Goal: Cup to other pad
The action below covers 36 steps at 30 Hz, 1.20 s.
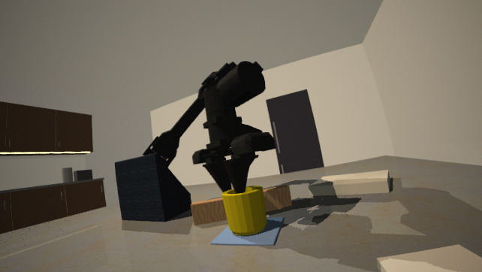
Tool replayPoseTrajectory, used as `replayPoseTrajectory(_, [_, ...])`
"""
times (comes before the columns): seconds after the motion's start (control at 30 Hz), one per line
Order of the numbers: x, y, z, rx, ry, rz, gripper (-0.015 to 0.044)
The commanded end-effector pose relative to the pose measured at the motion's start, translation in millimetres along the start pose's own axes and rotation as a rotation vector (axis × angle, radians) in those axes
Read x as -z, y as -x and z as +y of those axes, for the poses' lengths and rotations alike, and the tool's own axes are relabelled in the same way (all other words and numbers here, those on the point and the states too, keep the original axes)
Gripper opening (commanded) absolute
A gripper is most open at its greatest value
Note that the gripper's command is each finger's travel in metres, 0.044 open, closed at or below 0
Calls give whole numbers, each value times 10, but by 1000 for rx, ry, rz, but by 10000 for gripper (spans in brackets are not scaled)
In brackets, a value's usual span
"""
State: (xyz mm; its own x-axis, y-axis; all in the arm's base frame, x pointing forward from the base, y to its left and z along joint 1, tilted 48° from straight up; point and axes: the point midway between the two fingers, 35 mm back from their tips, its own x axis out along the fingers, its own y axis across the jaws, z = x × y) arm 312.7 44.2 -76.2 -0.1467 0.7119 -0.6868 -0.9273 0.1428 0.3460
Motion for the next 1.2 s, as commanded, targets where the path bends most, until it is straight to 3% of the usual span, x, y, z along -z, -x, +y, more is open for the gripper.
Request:
replayPoseTrajectory(0.0, [15, -96, 32, -10, -15, -6, 167])
replayPoseTrajectory(0.6, [7, -246, 51, -12, -14, -8, 167])
replayPoseTrajectory(1.17, [0, -227, 34, -7, -4, -3, 53])
